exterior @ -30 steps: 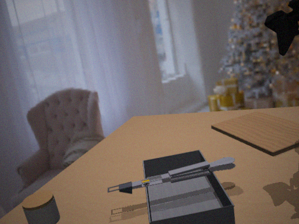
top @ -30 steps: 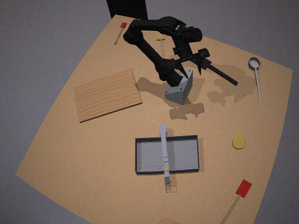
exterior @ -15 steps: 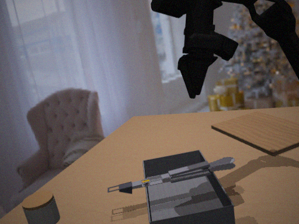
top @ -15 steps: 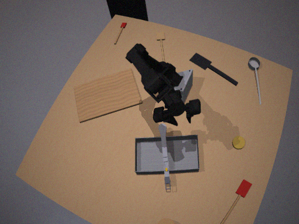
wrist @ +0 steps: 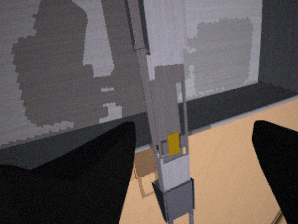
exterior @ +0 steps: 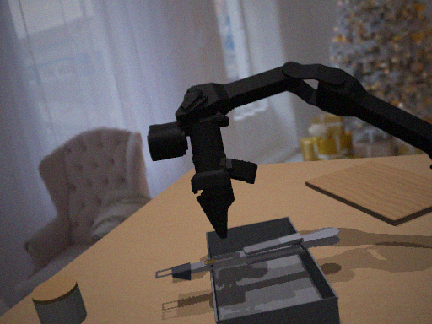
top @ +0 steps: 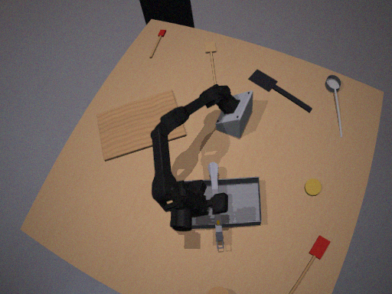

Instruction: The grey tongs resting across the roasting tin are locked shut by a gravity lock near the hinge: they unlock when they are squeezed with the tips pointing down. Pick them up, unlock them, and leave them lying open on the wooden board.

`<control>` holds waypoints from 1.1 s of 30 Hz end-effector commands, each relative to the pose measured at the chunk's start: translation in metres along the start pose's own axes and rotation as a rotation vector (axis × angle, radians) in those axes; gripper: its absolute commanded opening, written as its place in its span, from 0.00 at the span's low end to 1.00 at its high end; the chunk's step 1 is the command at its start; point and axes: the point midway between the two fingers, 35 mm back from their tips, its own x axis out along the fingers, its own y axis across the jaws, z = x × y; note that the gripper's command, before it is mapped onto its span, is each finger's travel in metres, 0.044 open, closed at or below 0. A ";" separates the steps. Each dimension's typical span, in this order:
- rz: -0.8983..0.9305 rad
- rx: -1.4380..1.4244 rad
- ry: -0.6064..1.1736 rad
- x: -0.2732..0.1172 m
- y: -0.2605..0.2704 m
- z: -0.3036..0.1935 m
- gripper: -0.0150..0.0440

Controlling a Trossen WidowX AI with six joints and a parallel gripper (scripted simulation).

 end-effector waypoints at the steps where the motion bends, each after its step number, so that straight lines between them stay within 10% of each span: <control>1: -0.019 -0.020 -0.003 0.005 0.003 -0.004 0.69; 33: -0.027 0.000 -0.030 0.017 0.012 -0.007 0.69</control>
